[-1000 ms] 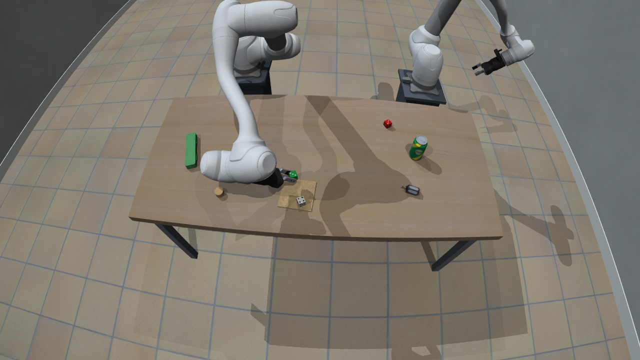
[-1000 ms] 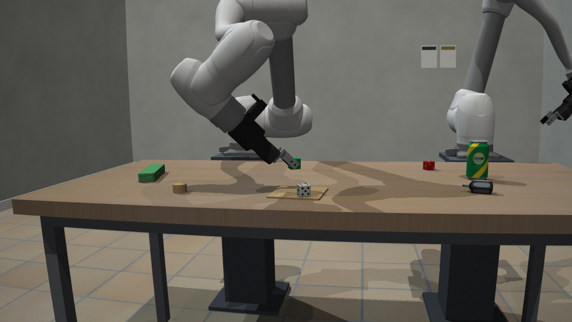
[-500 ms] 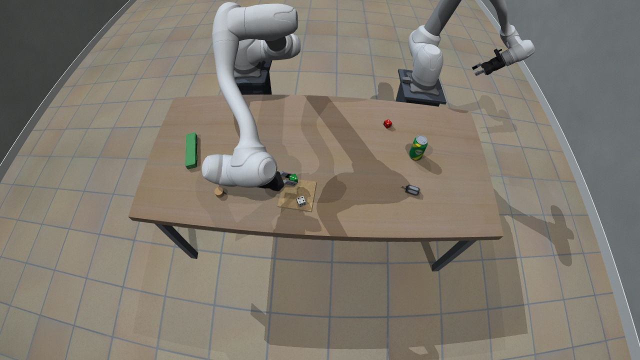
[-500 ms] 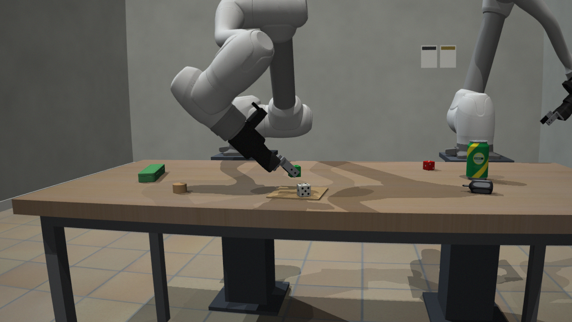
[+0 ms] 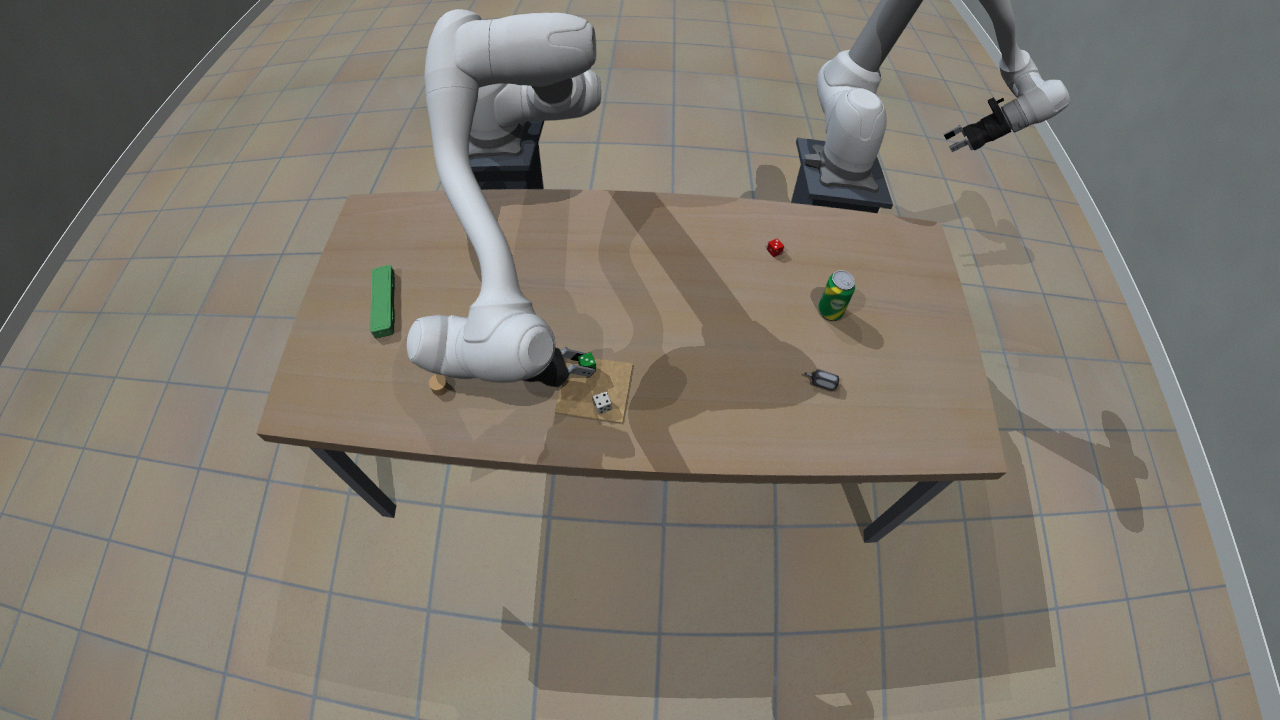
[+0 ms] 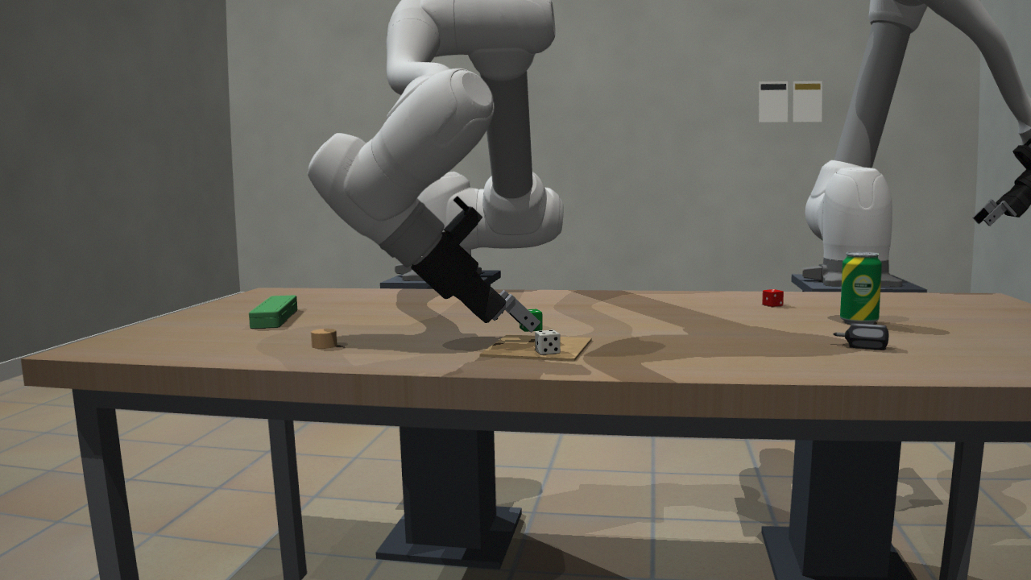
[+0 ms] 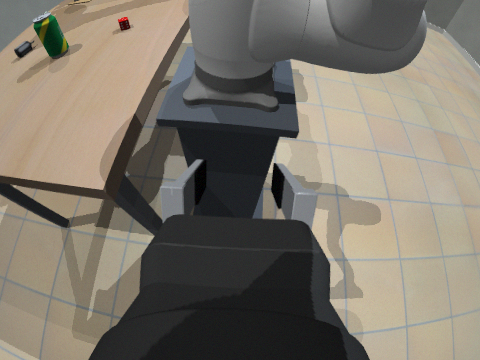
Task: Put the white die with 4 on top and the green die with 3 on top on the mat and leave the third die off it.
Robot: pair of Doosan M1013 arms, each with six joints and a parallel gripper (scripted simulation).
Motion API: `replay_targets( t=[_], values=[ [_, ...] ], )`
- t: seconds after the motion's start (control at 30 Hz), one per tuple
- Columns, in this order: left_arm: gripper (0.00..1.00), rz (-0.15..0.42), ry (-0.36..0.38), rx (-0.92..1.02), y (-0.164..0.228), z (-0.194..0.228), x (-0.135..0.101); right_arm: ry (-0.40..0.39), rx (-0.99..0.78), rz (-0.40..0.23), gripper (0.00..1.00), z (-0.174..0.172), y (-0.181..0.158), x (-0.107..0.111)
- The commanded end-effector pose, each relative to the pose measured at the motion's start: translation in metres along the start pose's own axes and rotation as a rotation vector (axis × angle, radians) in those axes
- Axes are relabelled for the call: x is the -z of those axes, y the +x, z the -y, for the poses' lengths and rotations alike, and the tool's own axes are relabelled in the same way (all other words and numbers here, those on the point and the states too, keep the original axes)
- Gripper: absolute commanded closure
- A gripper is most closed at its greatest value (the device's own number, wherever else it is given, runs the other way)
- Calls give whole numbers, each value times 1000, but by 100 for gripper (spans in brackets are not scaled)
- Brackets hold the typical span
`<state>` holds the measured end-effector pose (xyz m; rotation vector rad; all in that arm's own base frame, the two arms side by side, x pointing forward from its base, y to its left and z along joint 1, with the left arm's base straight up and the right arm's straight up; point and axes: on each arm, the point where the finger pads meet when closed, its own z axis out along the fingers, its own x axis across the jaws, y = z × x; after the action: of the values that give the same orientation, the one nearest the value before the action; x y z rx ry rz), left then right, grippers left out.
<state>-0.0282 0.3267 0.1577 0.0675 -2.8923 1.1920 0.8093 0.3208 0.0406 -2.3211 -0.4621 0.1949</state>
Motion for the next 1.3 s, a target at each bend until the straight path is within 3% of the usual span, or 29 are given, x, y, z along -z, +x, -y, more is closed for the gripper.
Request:
replay_targets(
  t=[0.0,1.27],
  values=[
    [0,-7,3,7,4,3,-2,2,1,-3,43,-3,-1,-2],
    [0,-7,3,7,4,3,-2,2,1,-3,43,-6,-1,-5]
  ],
)
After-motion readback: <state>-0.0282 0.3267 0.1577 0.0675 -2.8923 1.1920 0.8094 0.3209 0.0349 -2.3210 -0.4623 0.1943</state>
